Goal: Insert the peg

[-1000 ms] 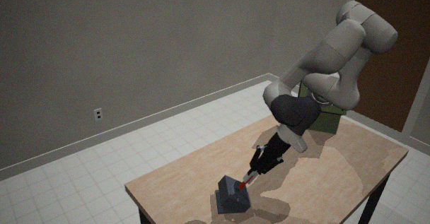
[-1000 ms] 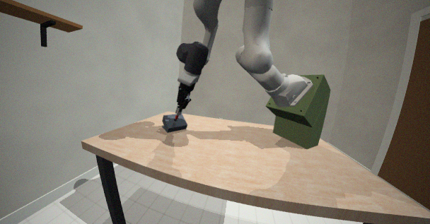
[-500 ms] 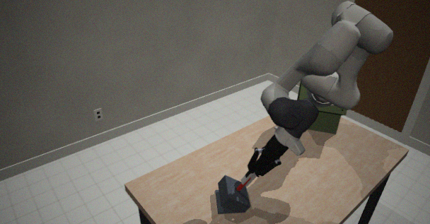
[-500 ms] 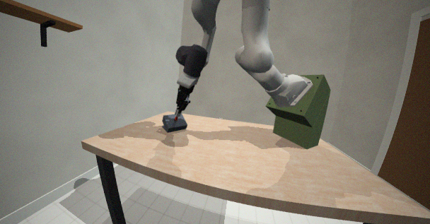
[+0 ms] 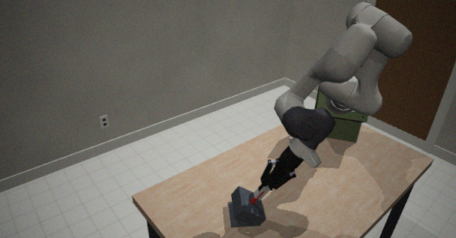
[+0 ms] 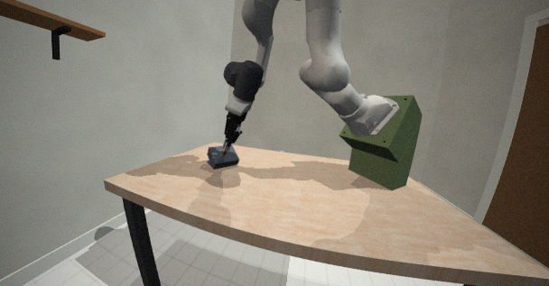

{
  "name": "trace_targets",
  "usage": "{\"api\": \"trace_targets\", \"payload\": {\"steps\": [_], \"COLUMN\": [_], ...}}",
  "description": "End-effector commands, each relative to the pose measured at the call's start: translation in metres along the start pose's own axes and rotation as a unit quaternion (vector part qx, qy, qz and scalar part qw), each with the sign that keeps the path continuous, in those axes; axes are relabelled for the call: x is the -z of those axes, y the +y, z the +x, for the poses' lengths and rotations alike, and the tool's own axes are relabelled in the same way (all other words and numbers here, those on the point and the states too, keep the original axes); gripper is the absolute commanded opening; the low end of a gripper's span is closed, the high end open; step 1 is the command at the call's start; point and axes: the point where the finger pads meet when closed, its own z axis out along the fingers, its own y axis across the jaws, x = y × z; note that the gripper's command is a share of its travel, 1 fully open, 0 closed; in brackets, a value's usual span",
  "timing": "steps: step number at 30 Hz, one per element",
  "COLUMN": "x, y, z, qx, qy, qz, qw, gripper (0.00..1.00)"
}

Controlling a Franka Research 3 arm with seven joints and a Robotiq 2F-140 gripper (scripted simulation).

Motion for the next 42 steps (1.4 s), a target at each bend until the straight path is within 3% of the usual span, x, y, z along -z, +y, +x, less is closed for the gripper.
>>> {"api": "trace_targets", "payload": {"steps": [1,17,28,42], "x": [-0.005,-0.019,-0.015,-0.015], "y": [0.004,0.004,0.0,0.0], "z": [0.0,0.0,0.0,0.0], "qx": [-0.001,-0.001,0.001,0.001], "qy": [0.001,0.001,0.0,0.0], "qz": [-0.005,-0.006,0.0,0.0], "qw": [1.0,1.0,1.0,1.0], "gripper": [0.0,0.0,0.0,0.21]}}
